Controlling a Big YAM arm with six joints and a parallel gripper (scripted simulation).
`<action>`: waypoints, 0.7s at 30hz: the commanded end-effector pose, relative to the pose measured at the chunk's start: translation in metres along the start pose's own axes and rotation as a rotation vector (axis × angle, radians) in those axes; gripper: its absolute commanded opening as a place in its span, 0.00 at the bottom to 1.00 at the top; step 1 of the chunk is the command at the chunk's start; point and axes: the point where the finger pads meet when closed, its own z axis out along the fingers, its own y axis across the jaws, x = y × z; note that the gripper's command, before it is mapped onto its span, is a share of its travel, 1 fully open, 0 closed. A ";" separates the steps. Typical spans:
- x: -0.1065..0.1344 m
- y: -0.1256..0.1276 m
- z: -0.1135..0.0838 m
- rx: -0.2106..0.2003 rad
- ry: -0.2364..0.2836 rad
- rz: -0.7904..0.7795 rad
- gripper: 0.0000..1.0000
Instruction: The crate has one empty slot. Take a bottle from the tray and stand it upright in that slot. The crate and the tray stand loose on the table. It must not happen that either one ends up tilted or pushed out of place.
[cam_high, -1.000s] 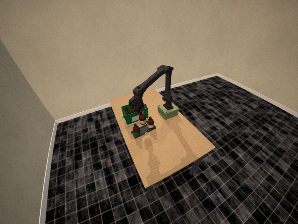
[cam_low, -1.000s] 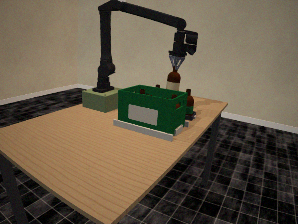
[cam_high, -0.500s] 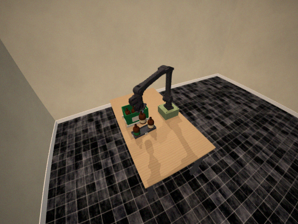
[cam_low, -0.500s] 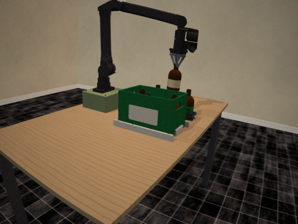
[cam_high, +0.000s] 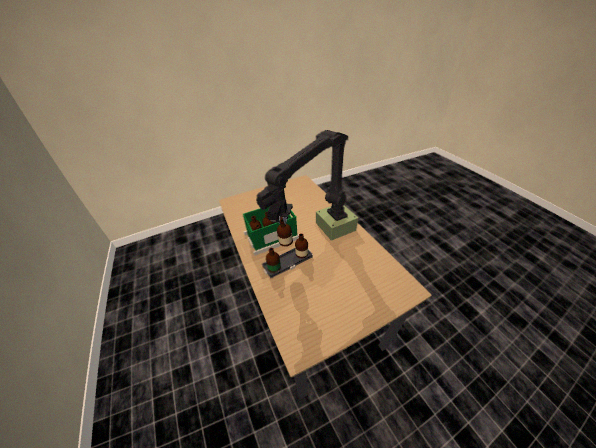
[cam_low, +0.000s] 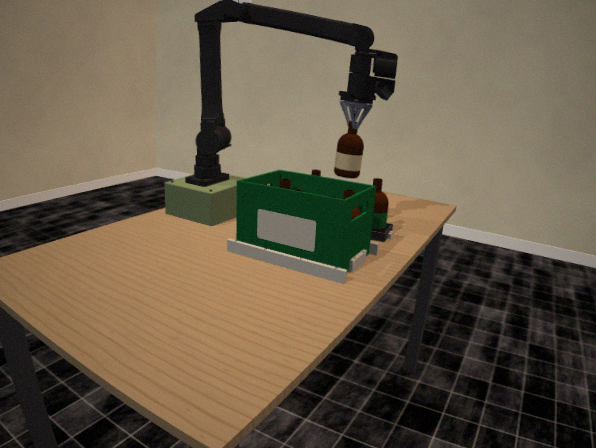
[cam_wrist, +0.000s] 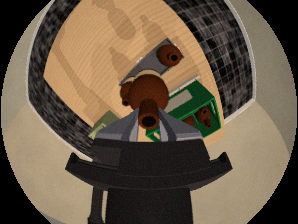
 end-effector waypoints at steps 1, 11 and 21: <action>-0.021 -0.010 -0.058 0.063 -0.106 0.010 0.00; -0.020 -0.010 -0.063 0.063 -0.106 0.010 0.00; -0.020 -0.010 -0.065 0.063 -0.106 0.010 0.00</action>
